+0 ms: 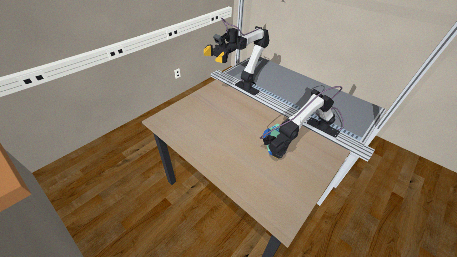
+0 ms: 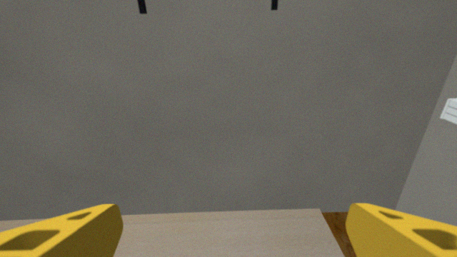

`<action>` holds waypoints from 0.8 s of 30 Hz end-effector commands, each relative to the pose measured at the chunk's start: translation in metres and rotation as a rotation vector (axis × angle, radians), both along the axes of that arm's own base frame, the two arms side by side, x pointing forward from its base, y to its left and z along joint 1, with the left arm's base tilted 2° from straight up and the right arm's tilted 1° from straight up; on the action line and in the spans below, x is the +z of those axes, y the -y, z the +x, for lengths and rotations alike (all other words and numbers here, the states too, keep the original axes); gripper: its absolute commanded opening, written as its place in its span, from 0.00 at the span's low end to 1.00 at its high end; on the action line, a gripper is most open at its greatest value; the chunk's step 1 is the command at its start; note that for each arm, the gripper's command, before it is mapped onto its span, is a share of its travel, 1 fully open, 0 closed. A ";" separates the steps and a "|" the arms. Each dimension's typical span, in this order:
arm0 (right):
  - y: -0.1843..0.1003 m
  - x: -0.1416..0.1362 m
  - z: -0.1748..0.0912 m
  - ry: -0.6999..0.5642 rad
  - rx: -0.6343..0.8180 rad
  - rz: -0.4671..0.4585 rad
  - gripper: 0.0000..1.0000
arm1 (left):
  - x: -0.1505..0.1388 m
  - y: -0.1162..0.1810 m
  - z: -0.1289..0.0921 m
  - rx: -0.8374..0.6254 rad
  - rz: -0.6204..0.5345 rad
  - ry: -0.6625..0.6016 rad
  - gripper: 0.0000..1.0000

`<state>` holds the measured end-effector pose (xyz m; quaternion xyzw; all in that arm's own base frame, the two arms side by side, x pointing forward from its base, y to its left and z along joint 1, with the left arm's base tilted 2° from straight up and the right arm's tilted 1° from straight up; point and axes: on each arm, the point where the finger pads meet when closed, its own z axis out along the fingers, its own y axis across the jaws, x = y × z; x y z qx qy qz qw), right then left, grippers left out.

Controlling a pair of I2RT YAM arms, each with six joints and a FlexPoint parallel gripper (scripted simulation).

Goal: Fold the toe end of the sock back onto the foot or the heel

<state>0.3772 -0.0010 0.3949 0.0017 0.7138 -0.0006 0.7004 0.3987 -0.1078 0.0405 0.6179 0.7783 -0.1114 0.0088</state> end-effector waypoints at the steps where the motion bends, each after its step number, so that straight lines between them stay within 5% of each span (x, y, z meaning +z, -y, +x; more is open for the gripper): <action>1: -0.001 0.007 -0.002 0.019 0.003 -0.002 1.00 | 0.010 0.005 0.002 -0.017 -0.014 0.030 0.39; 7: -0.001 0.007 -0.002 0.019 0.003 -0.002 1.00 | 0.007 0.004 0.002 -0.010 -0.010 0.020 0.39; 8: -0.001 0.007 -0.002 0.019 0.003 -0.002 1.00 | 0.030 0.005 -0.001 -0.015 -0.014 0.028 0.39; 24: -0.001 0.007 -0.002 0.019 0.003 -0.002 1.00 | 0.069 0.002 -0.007 0.001 -0.004 -0.008 0.39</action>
